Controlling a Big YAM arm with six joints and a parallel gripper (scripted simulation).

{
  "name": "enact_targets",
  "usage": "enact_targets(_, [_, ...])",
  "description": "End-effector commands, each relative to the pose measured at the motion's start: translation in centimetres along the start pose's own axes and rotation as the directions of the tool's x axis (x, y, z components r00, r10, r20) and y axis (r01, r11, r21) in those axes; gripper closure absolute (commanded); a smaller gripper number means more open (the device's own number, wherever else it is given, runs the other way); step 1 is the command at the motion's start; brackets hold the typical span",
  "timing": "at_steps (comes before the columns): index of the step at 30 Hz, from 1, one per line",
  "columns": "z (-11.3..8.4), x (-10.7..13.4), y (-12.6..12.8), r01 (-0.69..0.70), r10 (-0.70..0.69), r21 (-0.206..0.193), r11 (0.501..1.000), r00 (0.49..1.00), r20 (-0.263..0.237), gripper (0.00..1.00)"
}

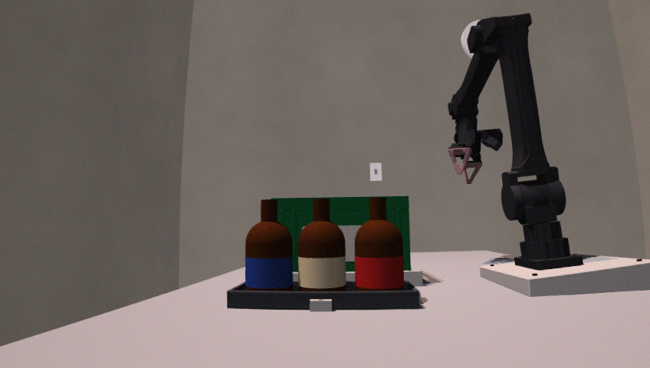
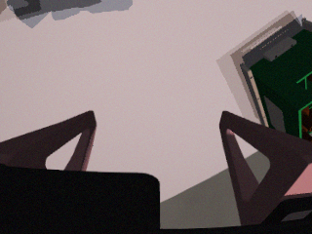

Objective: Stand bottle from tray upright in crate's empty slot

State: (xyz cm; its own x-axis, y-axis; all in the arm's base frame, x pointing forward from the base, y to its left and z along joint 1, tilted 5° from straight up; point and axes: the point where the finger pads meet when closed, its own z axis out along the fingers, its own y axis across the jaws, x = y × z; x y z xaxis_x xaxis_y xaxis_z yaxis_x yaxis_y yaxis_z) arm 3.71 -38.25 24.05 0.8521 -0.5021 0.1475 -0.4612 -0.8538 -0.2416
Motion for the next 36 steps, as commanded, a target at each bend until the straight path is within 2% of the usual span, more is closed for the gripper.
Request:
enact_targets(1, [-0.4,0.1,0.0,0.002,-0.002,-0.009,1.000,1.000,-0.005,0.00])
enact_targets(17, [-0.4,0.1,0.0,0.002,-0.002,-0.009,1.000,1.000,-0.005,0.00])
enact_targets(18, [-3.3,1.1,0.4,0.019,-0.023,-0.078,0.997,0.999,-0.040,0.00])
enact_targets(23, [-2.4,2.6,0.1,0.075,-0.076,-0.078,0.994,0.997,-0.022,0.00])
enact_targets(26, [-1.4,4.0,-1.7,0.144,-0.144,-0.075,0.987,0.990,0.002,0.00])
enact_targets(28, [0.4,5.1,-3.4,0.207,-0.205,-0.053,0.977,0.978,0.035,0.00])
enact_targets(32, [2.6,9.3,-7.8,0.390,-0.385,-0.048,0.920,0.919,0.089,0.00])
enact_targets(34, [2.6,9.3,-7.8,0.390,-0.385,-0.048,0.920,0.919,0.089,0.00])
enact_targets(35, [2.7,11.7,-8.4,0.443,-0.437,-0.058,0.895,0.894,0.098,0.00])
enact_targets(36, [3.8,12.2,-10.3,0.496,-0.488,-0.046,0.867,0.865,0.116,0.00])
